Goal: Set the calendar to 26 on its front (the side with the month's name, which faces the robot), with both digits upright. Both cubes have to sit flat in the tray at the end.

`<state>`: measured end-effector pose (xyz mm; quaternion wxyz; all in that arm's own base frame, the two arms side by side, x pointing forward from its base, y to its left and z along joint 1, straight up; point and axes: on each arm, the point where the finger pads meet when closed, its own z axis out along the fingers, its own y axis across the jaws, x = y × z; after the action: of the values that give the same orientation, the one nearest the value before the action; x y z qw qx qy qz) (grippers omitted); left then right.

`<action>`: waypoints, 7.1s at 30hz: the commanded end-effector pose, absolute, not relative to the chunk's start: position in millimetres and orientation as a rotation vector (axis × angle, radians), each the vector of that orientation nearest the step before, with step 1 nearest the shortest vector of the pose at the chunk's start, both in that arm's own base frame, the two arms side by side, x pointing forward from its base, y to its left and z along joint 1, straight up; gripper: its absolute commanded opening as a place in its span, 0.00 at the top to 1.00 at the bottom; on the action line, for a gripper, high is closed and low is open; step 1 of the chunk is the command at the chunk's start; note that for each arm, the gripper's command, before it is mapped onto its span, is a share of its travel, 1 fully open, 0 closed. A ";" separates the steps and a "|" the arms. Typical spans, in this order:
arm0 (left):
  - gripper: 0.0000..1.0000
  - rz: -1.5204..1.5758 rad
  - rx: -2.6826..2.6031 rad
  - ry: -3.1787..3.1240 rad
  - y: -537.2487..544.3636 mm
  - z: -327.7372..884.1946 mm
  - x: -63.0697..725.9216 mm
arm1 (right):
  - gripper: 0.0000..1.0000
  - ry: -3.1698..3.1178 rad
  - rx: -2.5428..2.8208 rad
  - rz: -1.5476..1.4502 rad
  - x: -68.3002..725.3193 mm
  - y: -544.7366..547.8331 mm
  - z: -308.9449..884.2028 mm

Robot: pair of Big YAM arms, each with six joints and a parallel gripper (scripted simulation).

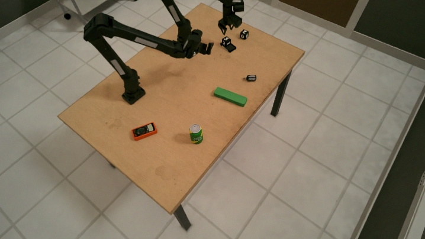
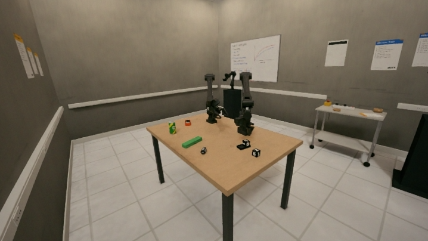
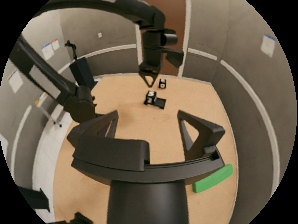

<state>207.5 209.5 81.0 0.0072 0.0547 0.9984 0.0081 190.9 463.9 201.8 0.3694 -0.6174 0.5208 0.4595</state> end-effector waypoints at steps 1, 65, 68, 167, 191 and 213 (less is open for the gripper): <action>0.31 0.130 -0.079 3.072 241.5 88.6 227.5 | 0.00 1.315 -1.555 1.190 194.1 497.1 222.8; 0.31 0.004 -2.240 2.169 364.5 22.7 262.4 | 0.00 1.530 -1.202 0.914 150.0 614.4 218.3; 0.31 -0.001 -2.256 2.184 356.5 11.4 256.7 | 0.00 1.530 -1.202 0.914 150.0 614.4 218.3; 0.60 -0.003 -2.244 2.215 191.7 80.7 262.8 | 0.00 1.550 -1.138 0.876 146.4 466.0 216.8; 0.60 0.026 -1.080 2.896 210.6 92.5 271.3 | 0.00 1.562 -1.147 0.870 146.2 465.1 213.3; 0.60 0.025 0.232 3.111 197.7 85.3 263.4 | 0.00 1.562 -1.147 0.870 146.2 465.1 213.3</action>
<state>258.2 195.1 76.5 -0.0067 -0.0073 0.9999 0.0017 147.2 460.0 203.9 0.4806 -0.4728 0.6499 0.3508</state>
